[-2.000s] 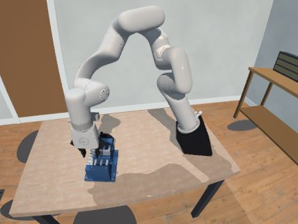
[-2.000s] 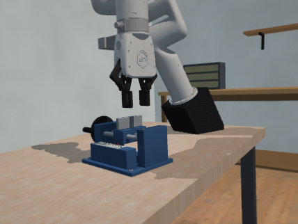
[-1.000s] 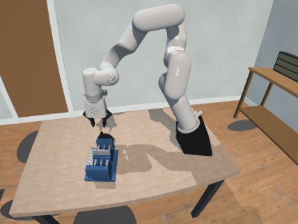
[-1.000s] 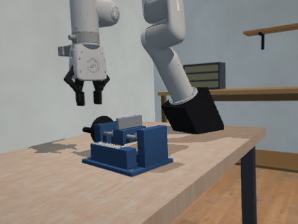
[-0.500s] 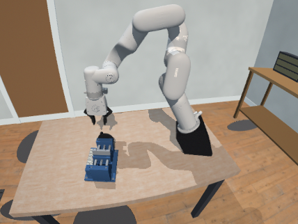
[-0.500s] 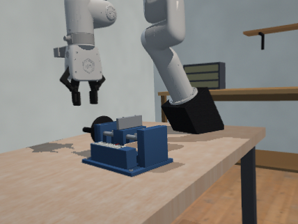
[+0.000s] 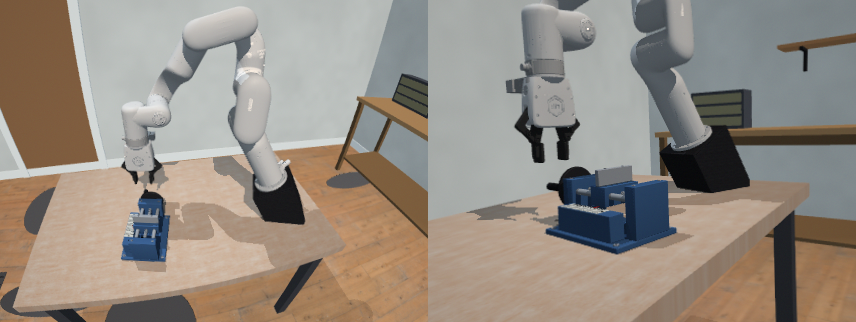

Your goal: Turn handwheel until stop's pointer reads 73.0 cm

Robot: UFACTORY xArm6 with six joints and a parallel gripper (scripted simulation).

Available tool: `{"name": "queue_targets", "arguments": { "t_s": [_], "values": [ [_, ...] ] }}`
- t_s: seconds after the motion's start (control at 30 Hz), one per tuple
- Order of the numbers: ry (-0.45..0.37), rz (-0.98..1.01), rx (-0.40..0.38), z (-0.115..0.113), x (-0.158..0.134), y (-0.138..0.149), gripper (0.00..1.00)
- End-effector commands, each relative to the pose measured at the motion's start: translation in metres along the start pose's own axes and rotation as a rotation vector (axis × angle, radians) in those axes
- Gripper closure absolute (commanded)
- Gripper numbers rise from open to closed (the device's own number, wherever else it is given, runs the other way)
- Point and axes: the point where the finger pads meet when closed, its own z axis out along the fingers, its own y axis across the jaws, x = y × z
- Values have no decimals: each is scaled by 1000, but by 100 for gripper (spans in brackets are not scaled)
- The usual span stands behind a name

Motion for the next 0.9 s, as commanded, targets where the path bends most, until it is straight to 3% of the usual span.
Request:
{"name": "queue_targets", "arguments": {
  "t_s": [0.0, 0.37, 0.87],
  "values": [
    [0, 0, 3, -1, 0, -1, 43],
    [0, 0, 3, 7, 0, -1, 43],
    [0, 0, 3, 55, 0, -1, 43]
  ]
}}
